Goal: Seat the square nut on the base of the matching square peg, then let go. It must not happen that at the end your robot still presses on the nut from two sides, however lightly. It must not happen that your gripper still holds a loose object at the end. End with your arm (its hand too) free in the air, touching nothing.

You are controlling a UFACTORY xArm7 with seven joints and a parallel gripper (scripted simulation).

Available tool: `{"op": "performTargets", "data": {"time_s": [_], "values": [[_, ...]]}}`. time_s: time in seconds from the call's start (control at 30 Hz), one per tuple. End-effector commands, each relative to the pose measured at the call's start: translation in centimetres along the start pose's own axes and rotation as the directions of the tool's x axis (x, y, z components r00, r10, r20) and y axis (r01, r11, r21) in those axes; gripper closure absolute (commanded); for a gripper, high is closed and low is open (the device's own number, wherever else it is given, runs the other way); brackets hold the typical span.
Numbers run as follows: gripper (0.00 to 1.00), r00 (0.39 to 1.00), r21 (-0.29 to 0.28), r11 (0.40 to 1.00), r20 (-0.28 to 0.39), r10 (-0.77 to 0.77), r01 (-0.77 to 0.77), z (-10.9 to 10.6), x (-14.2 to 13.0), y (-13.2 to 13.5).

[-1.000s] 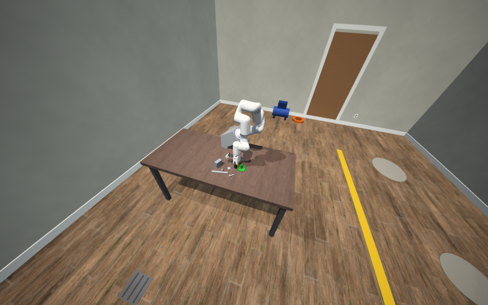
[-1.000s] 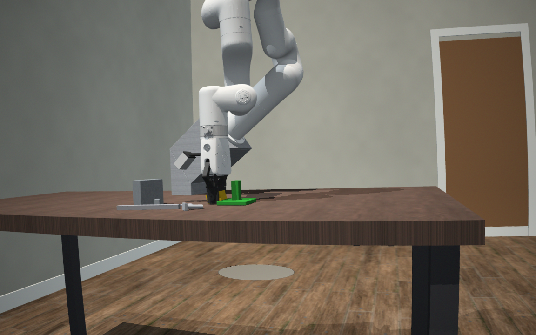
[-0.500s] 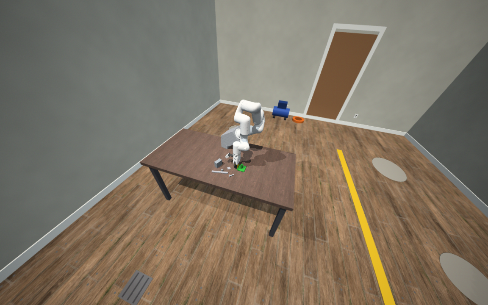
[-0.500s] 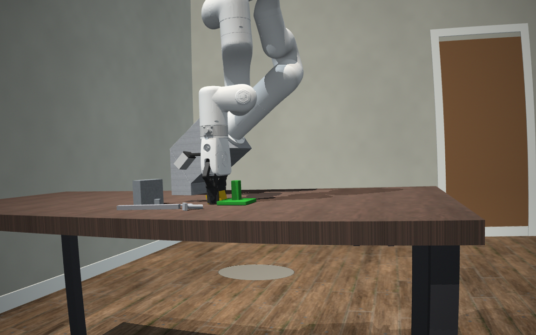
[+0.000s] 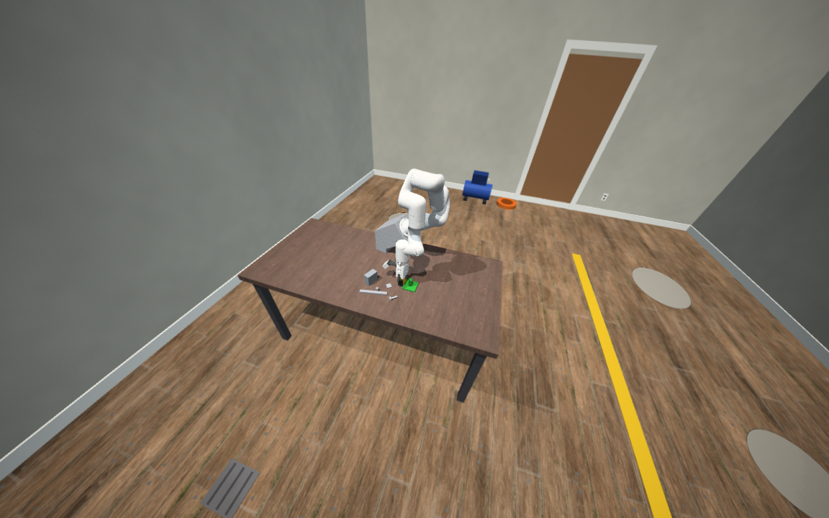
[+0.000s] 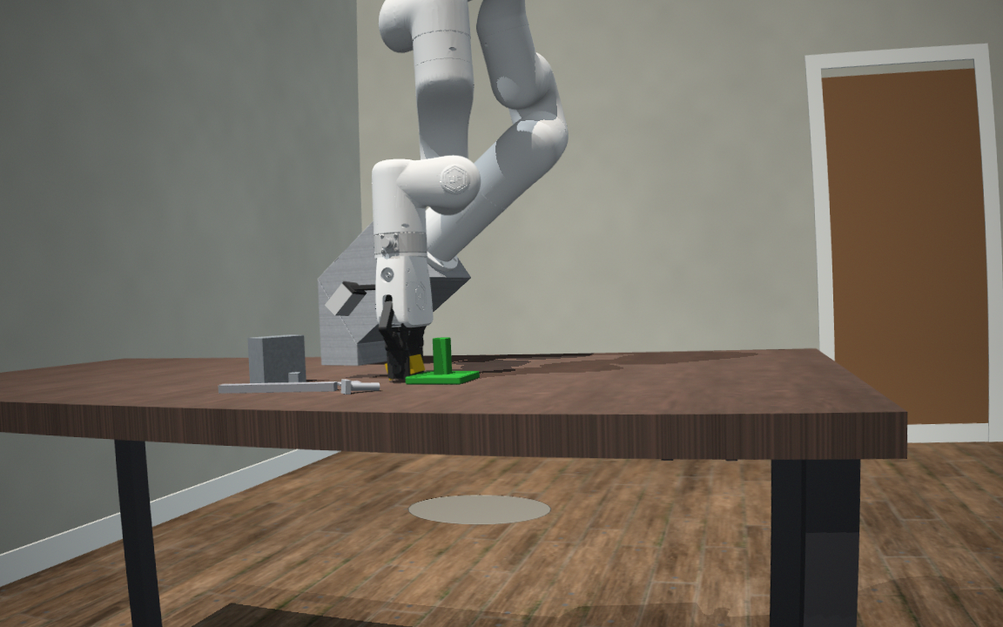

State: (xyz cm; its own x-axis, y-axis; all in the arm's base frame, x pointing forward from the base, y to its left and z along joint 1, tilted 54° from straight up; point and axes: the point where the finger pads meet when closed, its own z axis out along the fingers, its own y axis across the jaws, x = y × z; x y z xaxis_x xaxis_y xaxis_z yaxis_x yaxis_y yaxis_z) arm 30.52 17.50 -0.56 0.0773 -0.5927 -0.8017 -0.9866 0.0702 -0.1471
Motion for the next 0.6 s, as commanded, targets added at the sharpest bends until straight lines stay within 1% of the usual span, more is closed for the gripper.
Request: {"op": "performTargets", "data": {"time_s": [0.0,0.57], "values": [[1.0,1.0,0.003,1.0,-0.001,0.0,0.0,-0.5,0.0,-0.2],[1.0,1.0,0.005,1.0,0.0,-0.001,0.001,-3.3,0.1,-0.3]]}}
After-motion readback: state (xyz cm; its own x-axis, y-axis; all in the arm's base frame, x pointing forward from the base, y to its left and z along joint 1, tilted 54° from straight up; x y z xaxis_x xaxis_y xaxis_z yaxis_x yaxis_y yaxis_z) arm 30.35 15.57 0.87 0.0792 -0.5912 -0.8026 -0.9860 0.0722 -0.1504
